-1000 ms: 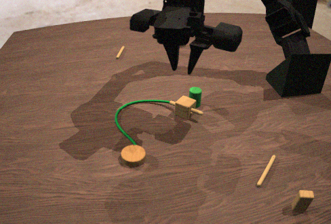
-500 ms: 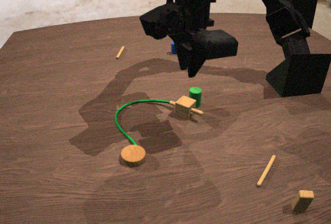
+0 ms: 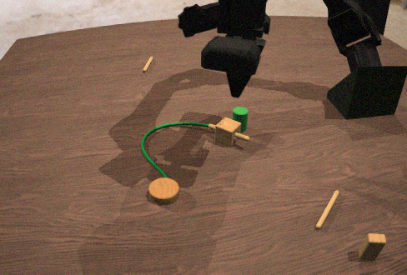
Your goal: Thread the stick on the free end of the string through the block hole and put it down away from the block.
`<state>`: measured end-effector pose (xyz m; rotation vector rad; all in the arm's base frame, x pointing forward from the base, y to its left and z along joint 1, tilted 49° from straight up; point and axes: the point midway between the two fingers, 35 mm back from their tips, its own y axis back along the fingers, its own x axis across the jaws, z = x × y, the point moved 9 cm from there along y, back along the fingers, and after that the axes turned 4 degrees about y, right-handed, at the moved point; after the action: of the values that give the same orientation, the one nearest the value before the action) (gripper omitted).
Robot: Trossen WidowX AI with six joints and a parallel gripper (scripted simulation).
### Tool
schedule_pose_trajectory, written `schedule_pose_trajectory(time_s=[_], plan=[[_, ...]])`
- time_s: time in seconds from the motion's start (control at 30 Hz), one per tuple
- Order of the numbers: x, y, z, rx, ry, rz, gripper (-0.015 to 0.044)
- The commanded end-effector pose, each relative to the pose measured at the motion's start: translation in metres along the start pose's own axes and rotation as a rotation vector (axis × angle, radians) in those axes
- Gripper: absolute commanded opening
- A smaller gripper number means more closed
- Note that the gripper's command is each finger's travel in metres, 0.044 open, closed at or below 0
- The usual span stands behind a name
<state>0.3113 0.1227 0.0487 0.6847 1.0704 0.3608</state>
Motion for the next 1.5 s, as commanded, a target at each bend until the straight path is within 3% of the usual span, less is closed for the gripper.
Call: schedule_pose_trajectory(time_s=[0.0, 0.53, 1.47], plan=[[0.004, -0.004, -0.012, 0.015, -0.412, -0.009, 0.0125], [0.004, -0.007, -0.012, 0.015, -0.412, -0.009, 0.0125], [0.005, -0.053, -0.011, 0.015, -0.412, -0.008, 0.0125]])
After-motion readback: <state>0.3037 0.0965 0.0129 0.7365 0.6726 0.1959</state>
